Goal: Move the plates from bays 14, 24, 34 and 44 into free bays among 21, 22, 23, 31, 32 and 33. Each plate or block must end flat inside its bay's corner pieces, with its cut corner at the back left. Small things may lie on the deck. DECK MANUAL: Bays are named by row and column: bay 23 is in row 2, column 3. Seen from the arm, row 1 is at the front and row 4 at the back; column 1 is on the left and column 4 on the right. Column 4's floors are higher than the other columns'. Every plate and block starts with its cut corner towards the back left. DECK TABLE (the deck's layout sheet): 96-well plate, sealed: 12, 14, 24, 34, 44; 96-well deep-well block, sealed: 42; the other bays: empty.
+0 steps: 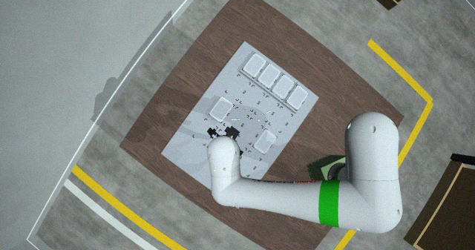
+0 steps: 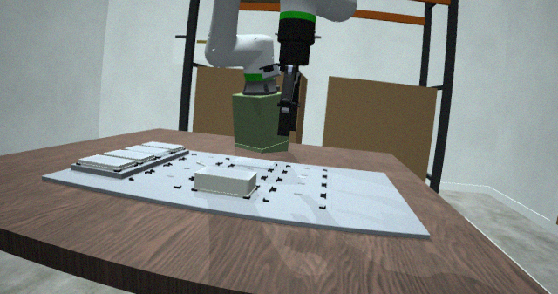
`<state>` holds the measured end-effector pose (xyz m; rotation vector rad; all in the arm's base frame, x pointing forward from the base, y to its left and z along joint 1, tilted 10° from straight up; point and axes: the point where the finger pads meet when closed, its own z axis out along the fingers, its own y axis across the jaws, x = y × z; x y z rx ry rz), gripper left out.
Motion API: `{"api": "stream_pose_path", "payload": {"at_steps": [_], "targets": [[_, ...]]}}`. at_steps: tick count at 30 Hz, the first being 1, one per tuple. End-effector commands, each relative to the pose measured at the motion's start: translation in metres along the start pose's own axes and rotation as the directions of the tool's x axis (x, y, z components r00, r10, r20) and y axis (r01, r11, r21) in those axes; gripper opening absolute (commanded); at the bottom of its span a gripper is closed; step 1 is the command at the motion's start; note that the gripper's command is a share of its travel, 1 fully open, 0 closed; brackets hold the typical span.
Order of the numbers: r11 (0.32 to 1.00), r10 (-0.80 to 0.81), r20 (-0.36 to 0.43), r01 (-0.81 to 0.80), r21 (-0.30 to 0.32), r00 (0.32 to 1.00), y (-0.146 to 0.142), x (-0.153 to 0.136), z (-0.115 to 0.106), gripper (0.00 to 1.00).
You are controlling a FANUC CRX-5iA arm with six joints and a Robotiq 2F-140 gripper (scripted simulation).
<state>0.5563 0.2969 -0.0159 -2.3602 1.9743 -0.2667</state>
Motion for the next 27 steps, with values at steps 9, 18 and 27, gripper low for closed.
{"api": "stream_pose_path", "payload": {"at_steps": [9,18,27], "targets": [[1.0,0.0,0.001,0.0,0.002,1.0,-0.0007,-0.0003,-0.0009,1.0],[1.0,0.0,0.001,0.0,0.002,1.0,-0.0007,-0.0003,-0.0009,1.0],[1.0,0.0,0.001,0.0,0.002,1.0,-0.0008,0.0077,-0.0009,1.0]]}}
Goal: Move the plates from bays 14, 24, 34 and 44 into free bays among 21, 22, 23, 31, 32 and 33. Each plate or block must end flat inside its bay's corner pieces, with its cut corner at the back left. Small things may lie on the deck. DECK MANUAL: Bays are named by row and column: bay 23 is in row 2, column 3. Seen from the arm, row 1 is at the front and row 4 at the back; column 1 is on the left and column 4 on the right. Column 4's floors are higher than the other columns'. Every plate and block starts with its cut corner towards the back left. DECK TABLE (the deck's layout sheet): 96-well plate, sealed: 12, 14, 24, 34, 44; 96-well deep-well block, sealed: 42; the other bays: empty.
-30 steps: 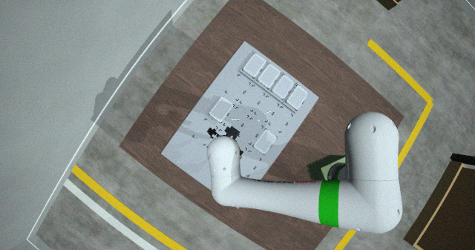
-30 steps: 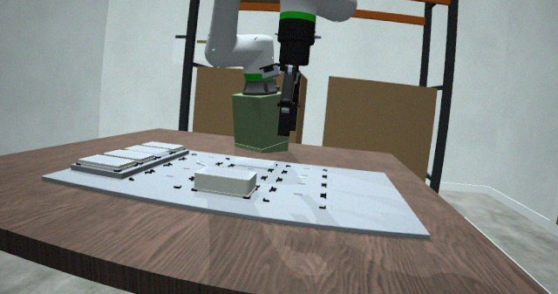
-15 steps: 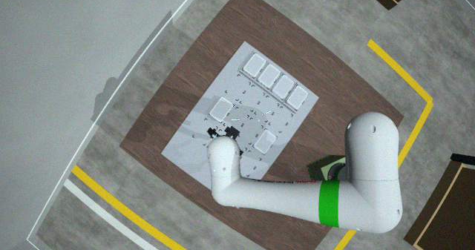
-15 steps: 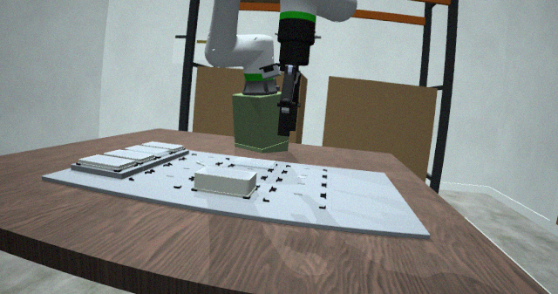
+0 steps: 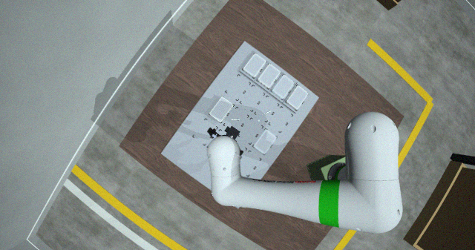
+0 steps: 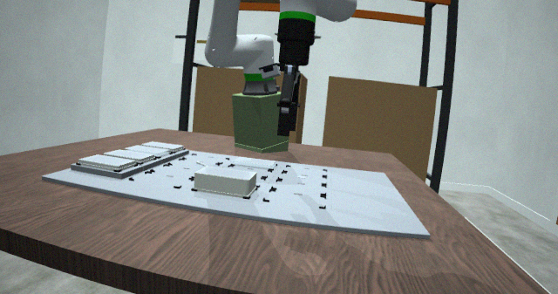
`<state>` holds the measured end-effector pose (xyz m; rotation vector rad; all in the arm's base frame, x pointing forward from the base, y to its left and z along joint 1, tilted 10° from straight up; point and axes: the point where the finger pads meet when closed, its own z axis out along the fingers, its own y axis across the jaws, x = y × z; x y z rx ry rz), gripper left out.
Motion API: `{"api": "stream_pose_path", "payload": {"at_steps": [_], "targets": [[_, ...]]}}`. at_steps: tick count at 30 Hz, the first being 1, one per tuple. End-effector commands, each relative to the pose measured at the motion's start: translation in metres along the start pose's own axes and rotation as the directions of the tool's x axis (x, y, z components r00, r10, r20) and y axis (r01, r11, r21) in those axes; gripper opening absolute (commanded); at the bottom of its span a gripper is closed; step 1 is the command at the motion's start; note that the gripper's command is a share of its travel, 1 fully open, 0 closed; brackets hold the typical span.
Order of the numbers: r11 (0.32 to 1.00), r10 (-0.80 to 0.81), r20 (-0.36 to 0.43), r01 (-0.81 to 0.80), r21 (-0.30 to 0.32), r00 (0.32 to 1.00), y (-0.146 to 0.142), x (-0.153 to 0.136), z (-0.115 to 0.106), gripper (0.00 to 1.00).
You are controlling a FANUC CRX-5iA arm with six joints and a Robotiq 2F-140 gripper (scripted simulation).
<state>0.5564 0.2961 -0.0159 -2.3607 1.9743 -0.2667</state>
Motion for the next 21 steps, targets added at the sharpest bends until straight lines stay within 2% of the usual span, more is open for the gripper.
{"api": "stream_pose_path", "payload": {"at_steps": [1,21], "targets": [[1.0,0.0,0.001,0.0,0.002,1.0,-0.001,0.011,-0.001,1.0],[1.0,0.0,0.001,0.0,0.002,1.0,-0.001,0.083,-0.001,1.0]]}}
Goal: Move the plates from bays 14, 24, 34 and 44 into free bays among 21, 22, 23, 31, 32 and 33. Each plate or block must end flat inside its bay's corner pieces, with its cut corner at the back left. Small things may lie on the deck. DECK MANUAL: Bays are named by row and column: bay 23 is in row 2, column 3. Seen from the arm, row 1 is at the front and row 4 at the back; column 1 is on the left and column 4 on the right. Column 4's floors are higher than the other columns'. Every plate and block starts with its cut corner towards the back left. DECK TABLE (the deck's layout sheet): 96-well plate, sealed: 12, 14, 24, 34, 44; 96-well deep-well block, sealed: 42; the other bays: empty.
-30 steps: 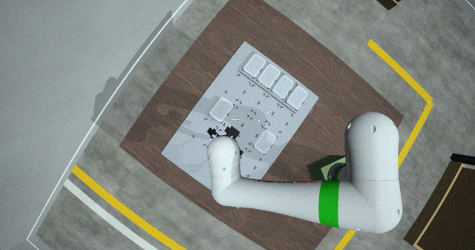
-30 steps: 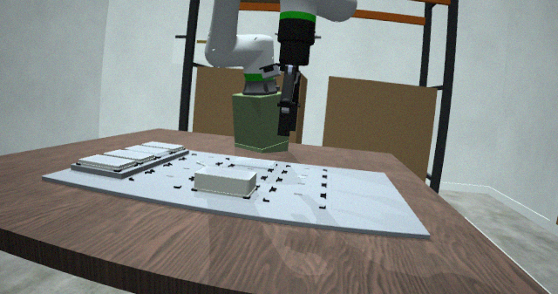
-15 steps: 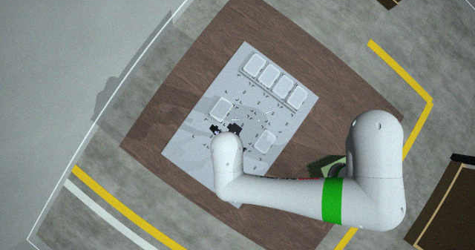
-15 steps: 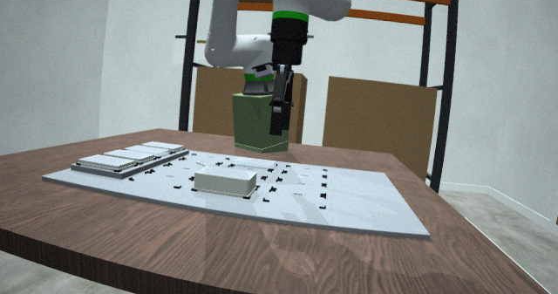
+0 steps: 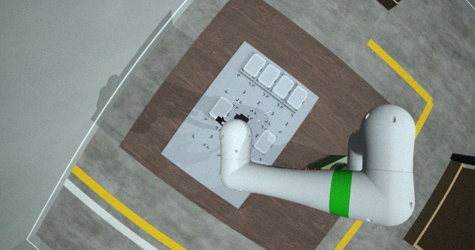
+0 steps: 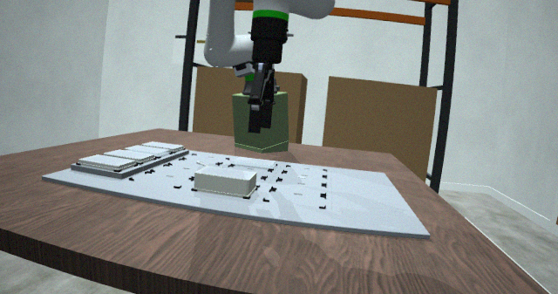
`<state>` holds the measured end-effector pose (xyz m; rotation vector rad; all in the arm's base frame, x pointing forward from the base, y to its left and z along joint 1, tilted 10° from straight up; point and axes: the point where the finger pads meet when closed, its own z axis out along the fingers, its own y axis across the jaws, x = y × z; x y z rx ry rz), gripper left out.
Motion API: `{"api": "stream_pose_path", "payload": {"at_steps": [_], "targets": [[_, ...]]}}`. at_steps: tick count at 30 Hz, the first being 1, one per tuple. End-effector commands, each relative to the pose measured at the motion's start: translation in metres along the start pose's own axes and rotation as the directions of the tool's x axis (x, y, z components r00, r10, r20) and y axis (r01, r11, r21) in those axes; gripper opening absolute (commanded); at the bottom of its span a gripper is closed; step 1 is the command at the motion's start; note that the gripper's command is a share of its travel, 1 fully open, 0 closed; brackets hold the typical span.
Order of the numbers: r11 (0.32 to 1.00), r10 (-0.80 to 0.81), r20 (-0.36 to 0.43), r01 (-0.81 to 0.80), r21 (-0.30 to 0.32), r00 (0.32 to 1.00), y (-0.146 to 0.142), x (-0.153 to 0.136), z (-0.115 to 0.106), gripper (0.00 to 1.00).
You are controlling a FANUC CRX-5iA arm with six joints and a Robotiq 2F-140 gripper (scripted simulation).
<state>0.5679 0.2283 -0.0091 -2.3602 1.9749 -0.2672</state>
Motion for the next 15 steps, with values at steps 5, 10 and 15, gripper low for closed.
{"api": "stream_pose_path", "payload": {"at_steps": [5,10,15], "targets": [[1.0,0.0,0.001,0.0,0.002,1.0,-0.001,0.026,-0.001,1.0],[1.0,0.0,0.001,0.0,0.002,1.0,-0.001,0.046,-0.001,1.0],[1.0,0.0,0.001,0.0,0.002,1.0,-0.001,0.066,-0.001,1.0]]}}
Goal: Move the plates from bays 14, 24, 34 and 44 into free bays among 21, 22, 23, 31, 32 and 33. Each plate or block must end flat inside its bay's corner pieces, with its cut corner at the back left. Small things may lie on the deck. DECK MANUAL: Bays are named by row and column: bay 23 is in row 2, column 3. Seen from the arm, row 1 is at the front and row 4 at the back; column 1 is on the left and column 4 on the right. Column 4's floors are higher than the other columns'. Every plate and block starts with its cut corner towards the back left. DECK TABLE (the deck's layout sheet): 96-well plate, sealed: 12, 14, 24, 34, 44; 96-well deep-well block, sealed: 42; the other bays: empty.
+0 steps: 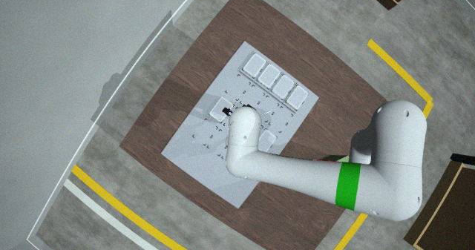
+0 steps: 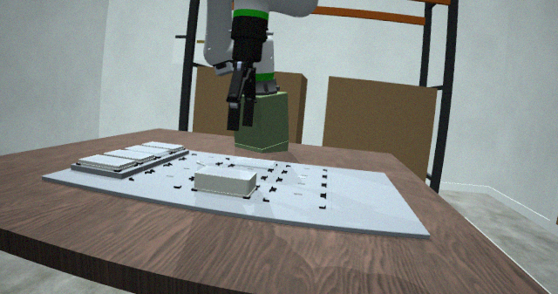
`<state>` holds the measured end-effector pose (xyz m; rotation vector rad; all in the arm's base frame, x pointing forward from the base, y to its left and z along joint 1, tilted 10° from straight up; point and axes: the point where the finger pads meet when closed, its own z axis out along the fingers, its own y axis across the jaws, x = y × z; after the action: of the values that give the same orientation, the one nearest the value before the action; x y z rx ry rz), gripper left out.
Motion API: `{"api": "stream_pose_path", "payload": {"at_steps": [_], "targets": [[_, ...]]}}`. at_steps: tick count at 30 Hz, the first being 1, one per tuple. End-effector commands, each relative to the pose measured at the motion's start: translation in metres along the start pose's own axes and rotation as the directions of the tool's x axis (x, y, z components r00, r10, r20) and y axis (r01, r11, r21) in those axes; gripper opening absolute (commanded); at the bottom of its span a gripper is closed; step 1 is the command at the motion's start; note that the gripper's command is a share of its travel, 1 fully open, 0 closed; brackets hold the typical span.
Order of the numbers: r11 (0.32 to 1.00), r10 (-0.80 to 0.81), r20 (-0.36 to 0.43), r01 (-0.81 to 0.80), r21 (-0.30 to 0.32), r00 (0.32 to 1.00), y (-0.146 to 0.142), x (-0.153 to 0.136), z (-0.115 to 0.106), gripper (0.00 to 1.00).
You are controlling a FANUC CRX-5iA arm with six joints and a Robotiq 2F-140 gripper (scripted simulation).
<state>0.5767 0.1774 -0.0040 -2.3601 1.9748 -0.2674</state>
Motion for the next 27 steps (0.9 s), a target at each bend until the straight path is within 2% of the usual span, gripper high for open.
{"api": "stream_pose_path", "payload": {"at_steps": [1,9,27], "targets": [[1.0,0.0,0.001,0.0,0.002,1.0,-0.001,0.018,-0.001,1.0],[1.0,0.0,0.001,0.0,0.002,1.0,-0.001,0.042,-0.001,1.0],[1.0,0.0,0.001,0.0,0.002,1.0,-0.001,0.042,-0.001,1.0]]}}
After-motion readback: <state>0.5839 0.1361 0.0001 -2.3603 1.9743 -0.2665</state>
